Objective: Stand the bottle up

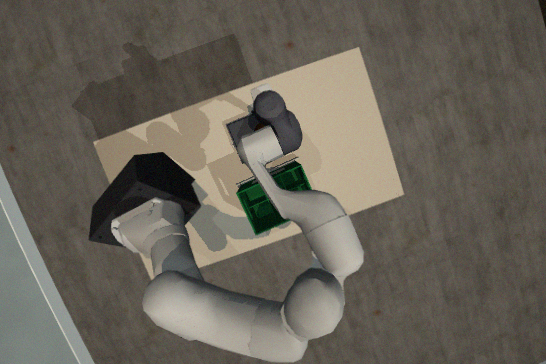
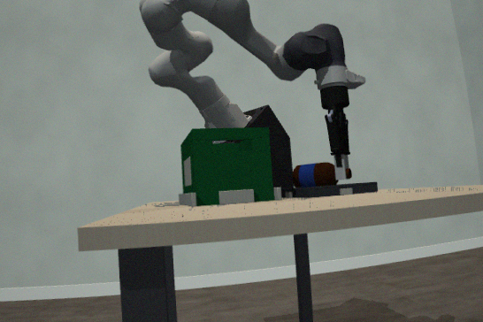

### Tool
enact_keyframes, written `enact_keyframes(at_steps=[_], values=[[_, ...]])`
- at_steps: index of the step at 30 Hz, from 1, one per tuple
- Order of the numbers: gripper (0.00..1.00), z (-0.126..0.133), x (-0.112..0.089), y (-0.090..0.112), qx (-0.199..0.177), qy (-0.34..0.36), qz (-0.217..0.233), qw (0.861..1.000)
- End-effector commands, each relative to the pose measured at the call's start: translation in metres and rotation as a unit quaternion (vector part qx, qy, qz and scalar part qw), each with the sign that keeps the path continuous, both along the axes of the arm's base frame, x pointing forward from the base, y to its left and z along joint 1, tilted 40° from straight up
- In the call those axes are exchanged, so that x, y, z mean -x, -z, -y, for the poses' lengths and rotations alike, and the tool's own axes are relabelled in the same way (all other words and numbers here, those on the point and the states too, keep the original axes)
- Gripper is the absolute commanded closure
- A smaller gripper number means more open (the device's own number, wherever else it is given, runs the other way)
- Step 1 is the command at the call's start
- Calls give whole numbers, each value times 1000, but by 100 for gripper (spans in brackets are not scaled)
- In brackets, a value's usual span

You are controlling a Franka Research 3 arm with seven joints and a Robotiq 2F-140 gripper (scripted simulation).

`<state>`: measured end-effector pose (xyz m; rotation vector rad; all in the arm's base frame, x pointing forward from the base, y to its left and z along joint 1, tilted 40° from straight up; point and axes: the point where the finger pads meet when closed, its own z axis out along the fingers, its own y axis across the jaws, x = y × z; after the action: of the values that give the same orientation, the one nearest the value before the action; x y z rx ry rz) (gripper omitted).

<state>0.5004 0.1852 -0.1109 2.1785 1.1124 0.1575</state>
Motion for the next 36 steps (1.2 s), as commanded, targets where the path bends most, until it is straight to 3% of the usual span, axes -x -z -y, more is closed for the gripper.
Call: enact_keyframes(at_steps=[1, 36], values=[[100, -3, 3, -4, 0, 0, 0, 1000], [100, -27, 21, -38, 0, 0, 0, 1000]])
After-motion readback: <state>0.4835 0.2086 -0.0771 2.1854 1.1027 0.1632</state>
